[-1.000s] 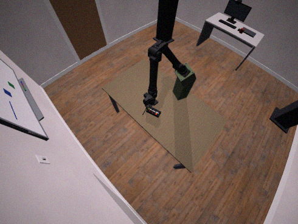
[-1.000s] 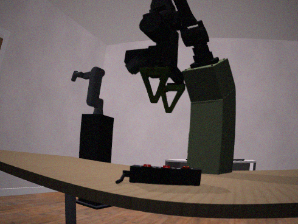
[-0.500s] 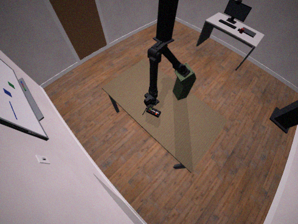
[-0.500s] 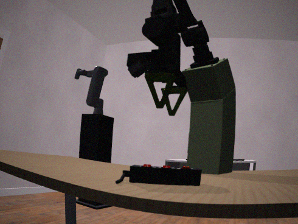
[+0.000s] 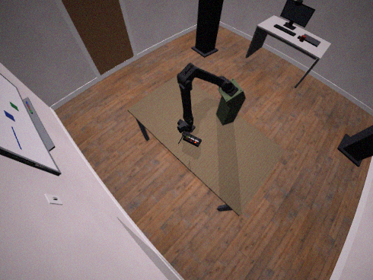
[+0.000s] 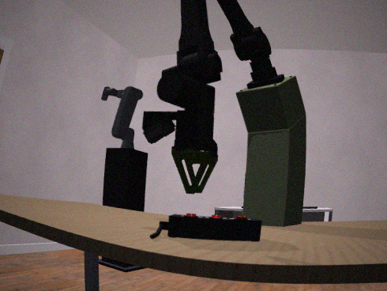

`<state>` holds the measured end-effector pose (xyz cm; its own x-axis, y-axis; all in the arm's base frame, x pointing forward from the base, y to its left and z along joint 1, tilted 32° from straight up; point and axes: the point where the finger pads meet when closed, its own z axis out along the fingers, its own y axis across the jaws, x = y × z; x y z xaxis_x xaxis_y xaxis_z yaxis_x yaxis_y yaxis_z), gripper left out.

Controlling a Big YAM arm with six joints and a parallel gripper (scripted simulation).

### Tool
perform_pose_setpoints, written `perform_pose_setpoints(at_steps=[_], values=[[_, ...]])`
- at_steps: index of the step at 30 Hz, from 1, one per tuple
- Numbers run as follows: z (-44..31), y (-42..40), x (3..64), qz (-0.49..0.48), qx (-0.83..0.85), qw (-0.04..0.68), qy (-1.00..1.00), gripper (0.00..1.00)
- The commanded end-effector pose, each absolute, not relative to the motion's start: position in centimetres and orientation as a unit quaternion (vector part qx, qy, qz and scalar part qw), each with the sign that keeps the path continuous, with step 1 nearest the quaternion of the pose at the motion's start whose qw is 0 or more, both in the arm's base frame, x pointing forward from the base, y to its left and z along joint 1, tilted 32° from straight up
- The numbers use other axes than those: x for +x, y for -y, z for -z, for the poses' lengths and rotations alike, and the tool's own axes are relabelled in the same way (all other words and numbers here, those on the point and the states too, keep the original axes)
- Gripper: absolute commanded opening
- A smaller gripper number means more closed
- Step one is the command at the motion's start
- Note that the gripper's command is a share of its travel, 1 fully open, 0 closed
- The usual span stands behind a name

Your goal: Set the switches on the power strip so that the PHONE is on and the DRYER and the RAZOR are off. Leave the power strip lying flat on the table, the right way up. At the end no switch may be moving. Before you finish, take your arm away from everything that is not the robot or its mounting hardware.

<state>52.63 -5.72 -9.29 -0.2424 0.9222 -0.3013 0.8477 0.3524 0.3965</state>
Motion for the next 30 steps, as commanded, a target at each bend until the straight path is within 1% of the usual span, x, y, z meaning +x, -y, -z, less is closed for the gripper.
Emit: perform_pose_setpoints(at_steps=[1,8,12,17,30], values=[[6.0,4.0,54.1,-0.091,0.512,0.279,-0.807,0.0],[5.7,4.9,54.6,-0.091,0.518,0.284,-0.802,0.0],[8.1,5.0,53.2,-0.077,0.522,0.262,-0.808,0.0],[6.0,5.0,54.4,-0.088,0.519,0.28,-0.802,0.0],[6.0,5.0,54.3,-0.088,0.519,0.28,-0.803,0.0]])
